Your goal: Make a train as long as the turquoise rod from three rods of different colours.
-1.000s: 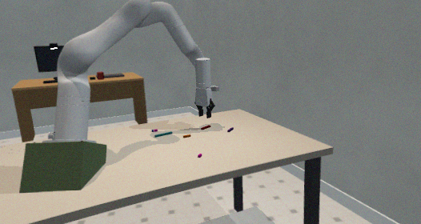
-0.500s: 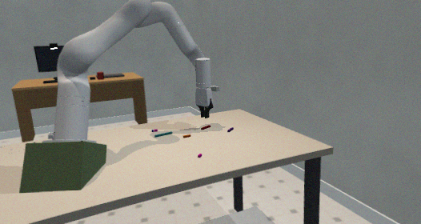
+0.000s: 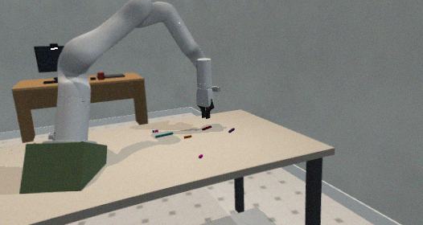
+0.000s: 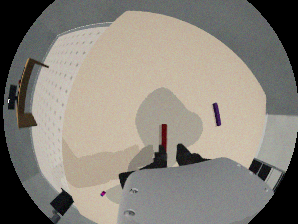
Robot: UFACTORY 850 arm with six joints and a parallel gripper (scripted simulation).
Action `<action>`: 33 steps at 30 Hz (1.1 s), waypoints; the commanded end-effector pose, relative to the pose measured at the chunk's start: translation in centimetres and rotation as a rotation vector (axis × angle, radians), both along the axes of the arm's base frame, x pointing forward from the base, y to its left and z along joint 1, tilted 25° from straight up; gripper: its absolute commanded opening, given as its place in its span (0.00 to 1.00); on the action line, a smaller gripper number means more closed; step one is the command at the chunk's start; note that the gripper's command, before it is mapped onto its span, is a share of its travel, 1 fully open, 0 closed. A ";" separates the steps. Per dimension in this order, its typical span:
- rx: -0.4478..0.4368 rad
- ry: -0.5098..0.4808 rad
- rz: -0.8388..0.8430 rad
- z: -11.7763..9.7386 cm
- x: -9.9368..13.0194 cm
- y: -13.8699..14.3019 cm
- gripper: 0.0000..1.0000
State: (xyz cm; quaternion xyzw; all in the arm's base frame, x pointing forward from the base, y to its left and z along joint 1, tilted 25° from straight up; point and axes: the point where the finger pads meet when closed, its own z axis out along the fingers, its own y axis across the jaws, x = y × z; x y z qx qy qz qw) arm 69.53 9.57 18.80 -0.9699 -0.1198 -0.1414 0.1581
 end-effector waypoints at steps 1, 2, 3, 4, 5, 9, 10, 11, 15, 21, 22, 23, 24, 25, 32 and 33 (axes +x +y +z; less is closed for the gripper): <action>0.000 -0.002 0.000 0.1 0.1 0.0 0.24; 0.000 -0.002 0.000 0.1 0.1 0.0 0.24; 0.000 -0.002 0.000 0.1 0.1 0.0 0.24; 0.000 -0.002 0.000 0.1 0.1 0.0 0.24; 0.000 -0.002 0.000 0.1 0.1 0.0 0.24; 0.000 -0.002 0.000 0.0 0.1 0.0 0.24; 0.000 -0.002 0.000 0.0 0.1 0.0 0.24; 0.000 -0.002 0.000 0.0 0.1 0.0 0.24; 0.001 -0.002 0.000 -0.3 0.2 0.1 0.24; 0.001 -0.001 0.000 -0.9 0.4 0.4 0.24; 0.001 -0.001 0.000 -1.0 0.4 0.4 0.24; 0.001 -0.001 0.000 -1.1 0.5 0.5 0.24; 0.001 -0.001 0.000 -1.1 0.5 0.5 0.24; 0.001 -0.001 0.000 -1.1 0.5 0.5 0.24; 0.001 -0.001 0.000 -2.1 0.8 0.9 0.24; 0.001 -0.001 0.000 -2.2 0.8 0.9 0.24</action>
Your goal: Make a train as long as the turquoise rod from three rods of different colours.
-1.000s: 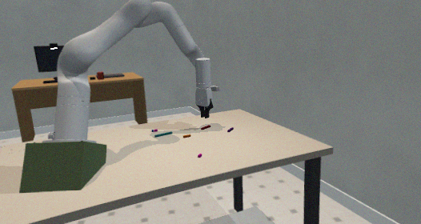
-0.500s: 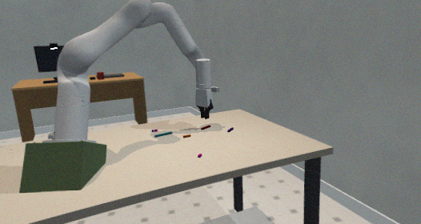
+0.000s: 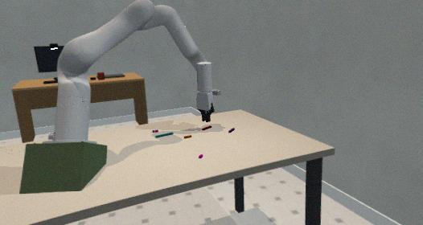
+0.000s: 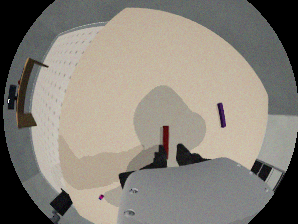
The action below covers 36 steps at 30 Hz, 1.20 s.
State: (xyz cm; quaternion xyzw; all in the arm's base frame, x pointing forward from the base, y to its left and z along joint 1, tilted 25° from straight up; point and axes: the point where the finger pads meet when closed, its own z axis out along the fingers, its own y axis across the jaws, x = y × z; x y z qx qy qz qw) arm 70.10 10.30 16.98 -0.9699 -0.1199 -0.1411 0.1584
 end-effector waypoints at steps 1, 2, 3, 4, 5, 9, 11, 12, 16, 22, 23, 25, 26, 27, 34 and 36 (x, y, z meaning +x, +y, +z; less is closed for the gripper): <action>0.000 -0.002 0.000 -0.5 0.3 0.2 0.24; 0.000 -0.002 0.000 -0.7 0.3 0.3 0.24; 0.000 -0.002 0.000 -0.8 0.4 0.4 0.24; 0.000 -0.002 0.000 -1.0 0.4 0.4 0.24; 0.000 -0.002 0.000 -1.1 0.5 0.5 0.24; 0.000 -0.002 0.000 -1.3 0.5 0.6 0.24; 0.000 -0.002 0.000 -1.6 0.6 0.7 0.24; 0.000 -0.002 0.000 -1.7 0.7 0.7 0.24; 0.000 -0.002 0.000 -2.1 0.8 0.9 0.24; 0.000 -0.002 0.000 -2.5 0.9 1.0 0.24; 0.000 -0.002 0.000 -2.5 0.9 1.1 0.24; 0.000 -0.002 0.000 -2.6 0.9 1.1 0.24; 0.000 -0.002 0.000 -2.6 0.9 1.1 0.24; 0.000 -0.002 0.000 -2.6 0.9 1.1 0.24; 0.000 -0.002 0.000 -2.7 0.9 1.1 0.24; 0.000 -0.002 0.000 -2.7 0.9 1.1 0.24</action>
